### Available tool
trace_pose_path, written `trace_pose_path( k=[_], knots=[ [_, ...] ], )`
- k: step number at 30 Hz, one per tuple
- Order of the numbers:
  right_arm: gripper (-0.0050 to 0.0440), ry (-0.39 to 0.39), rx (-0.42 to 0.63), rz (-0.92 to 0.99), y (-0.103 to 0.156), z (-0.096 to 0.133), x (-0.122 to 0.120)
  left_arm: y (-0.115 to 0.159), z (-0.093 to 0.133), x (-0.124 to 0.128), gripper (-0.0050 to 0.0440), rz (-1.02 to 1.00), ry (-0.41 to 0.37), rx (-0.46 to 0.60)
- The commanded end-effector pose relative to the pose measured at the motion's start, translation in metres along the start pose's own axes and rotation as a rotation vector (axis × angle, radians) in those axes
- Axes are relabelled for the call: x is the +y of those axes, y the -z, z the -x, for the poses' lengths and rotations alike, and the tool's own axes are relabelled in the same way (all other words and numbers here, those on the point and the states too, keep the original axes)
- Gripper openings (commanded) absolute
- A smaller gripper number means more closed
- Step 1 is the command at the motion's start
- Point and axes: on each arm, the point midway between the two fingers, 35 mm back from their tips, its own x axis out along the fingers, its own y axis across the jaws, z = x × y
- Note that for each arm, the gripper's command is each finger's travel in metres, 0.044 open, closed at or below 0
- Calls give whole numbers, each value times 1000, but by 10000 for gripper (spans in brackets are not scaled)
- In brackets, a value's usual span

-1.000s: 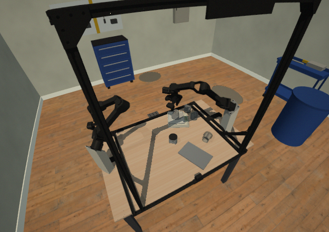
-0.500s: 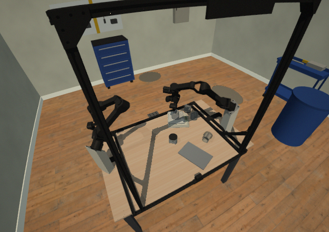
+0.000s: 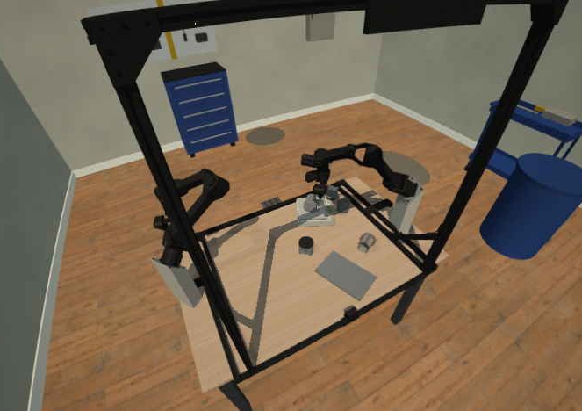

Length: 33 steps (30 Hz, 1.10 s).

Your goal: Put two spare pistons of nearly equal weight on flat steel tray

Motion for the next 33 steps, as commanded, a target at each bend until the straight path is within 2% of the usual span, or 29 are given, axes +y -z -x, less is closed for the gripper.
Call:
trace_pose_path(
  k=[1,27,29,33],
  knots=[
    [378,-4,-7,9,15,2,1,0,0,0,440,-1,3,-1],
    [378,-4,-7,9,130,2,-1,0,0,0,440,-1,3,-1],
    [378,-3,-5,7,131,1,-2,0,0,0,440,-1,3,-1],
    [378,-15,-93,67,116,-9,-11,0,0,0,440,-1,3,-1]
  ],
)
